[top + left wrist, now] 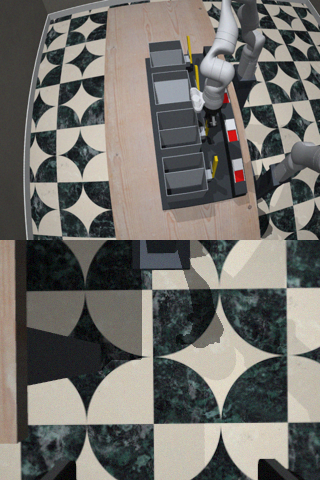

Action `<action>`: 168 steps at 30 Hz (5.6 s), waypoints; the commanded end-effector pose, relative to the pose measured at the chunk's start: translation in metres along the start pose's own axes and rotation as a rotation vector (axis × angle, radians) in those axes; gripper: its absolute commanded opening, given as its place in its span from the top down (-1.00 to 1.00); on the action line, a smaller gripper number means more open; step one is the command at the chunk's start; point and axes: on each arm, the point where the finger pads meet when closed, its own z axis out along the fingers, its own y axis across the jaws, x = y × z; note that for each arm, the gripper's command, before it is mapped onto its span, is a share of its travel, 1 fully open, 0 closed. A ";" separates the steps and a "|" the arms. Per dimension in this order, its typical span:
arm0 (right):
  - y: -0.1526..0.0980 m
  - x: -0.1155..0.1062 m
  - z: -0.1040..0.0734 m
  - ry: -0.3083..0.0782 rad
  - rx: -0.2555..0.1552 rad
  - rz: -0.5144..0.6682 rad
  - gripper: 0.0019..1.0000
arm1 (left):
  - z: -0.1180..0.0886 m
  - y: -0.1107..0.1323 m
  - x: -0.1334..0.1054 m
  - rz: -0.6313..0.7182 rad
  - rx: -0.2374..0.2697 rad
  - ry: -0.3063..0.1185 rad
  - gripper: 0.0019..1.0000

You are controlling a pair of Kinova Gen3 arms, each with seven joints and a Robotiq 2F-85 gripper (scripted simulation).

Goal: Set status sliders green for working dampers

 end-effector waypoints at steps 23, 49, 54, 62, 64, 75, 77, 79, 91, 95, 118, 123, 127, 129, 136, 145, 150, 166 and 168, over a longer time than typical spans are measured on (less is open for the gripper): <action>0.000 0.000 -0.001 0.001 0.001 0.000 0.49 | -0.001 0.000 0.000 0.000 0.000 -0.002 -1.00; 0.001 0.000 -0.001 0.001 0.009 0.000 0.49 | -0.001 0.000 0.000 0.000 0.000 -0.002 -1.00; 0.002 0.000 -0.001 0.001 0.021 0.000 0.49 | -0.001 0.000 0.000 0.000 0.000 -0.002 -1.00; 0.006 0.000 -0.001 0.001 0.056 0.000 0.49 | -0.001 0.000 0.000 0.000 0.000 -0.002 -1.00; 0.006 0.000 -0.001 0.001 0.056 0.000 0.49 | -0.001 0.000 0.000 0.000 0.000 -0.002 -1.00; 0.015 0.000 0.000 0.001 0.138 0.000 0.49 | -0.001 0.000 0.000 0.000 0.000 -0.002 -1.00; 0.017 0.000 0.001 0.001 0.155 0.000 0.49 | -0.001 0.000 0.000 0.000 0.000 -0.002 -1.00; 0.019 0.000 0.001 0.001 0.173 0.000 0.49 | -0.001 0.000 0.000 0.000 0.000 -0.002 -1.00; 0.029 0.000 0.003 0.001 0.260 0.000 0.49 | -0.001 0.000 0.000 0.000 0.000 -0.002 -1.00; 0.032 0.000 0.004 0.001 0.293 0.000 0.49 | -0.001 0.000 0.000 0.000 0.000 -0.002 -1.00; 0.048 0.000 0.010 0.001 0.436 0.000 0.49 | -0.001 0.000 0.000 0.000 0.000 -0.002 -1.00; 0.051 0.000 0.012 0.001 0.468 0.000 0.49 | -0.001 0.000 0.000 0.000 0.000 -0.002 -1.00; 0.053 0.000 0.013 0.001 0.492 0.000 0.49 | -0.001 0.000 0.000 0.000 0.000 -0.002 -1.00; 0.054 0.000 0.014 0.001 0.503 0.000 0.49 | -0.001 0.000 0.000 0.000 0.000 -0.002 -1.00; 0.057 0.000 0.015 0.001 0.530 0.000 0.49 | -0.001 0.000 0.000 0.000 0.000 -0.002 -1.00; 0.061 0.000 0.017 0.001 0.569 0.000 0.49 | -0.001 0.000 0.000 0.000 0.000 -0.002 -1.00; 0.062 0.000 0.018 0.001 0.580 0.000 0.49 | -0.001 0.000 0.000 0.000 0.000 -0.002 -1.00; 0.065 0.000 0.020 0.001 0.614 -0.001 0.49 | -0.001 0.000 0.000 0.000 0.000 -0.002 -1.00; 0.065 0.000 0.020 0.001 0.617 -0.001 0.49 | -0.001 0.000 0.000 0.000 0.000 -0.002 -1.00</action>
